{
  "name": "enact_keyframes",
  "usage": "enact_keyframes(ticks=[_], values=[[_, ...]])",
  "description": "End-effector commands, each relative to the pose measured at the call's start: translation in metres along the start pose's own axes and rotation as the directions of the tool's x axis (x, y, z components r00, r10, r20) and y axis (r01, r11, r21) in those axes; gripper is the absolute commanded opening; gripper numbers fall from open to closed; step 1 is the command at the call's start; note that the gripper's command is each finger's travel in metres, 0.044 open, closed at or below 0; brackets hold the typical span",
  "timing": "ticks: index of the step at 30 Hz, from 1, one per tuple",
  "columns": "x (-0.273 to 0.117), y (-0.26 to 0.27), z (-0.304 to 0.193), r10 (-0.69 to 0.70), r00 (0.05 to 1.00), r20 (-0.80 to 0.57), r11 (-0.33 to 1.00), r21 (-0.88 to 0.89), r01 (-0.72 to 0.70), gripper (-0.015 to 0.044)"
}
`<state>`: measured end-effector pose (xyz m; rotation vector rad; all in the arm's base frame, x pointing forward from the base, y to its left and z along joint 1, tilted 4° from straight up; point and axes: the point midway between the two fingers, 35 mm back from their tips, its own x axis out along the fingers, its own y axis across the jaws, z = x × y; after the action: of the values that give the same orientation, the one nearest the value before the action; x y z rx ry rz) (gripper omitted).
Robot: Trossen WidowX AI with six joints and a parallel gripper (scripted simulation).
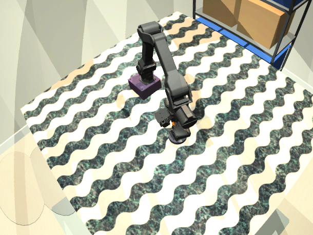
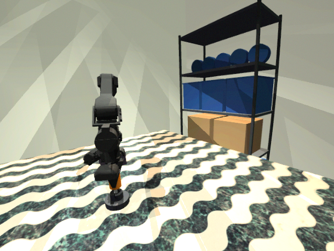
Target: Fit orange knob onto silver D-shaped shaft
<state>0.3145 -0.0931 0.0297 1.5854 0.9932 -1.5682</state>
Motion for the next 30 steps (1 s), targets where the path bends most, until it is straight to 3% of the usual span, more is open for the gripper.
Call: enact_keyframes(ticks=[1, 30], values=[[-0.0051, -0.0004, -0.0005, 0.008, 1.000, -0.002, 0.999, 0.042, -0.008, 0.0000], [0.0013, 0.0075, -0.0012, 0.008, 1.000, -0.002, 0.999, 0.042, -0.008, 0.0000]])
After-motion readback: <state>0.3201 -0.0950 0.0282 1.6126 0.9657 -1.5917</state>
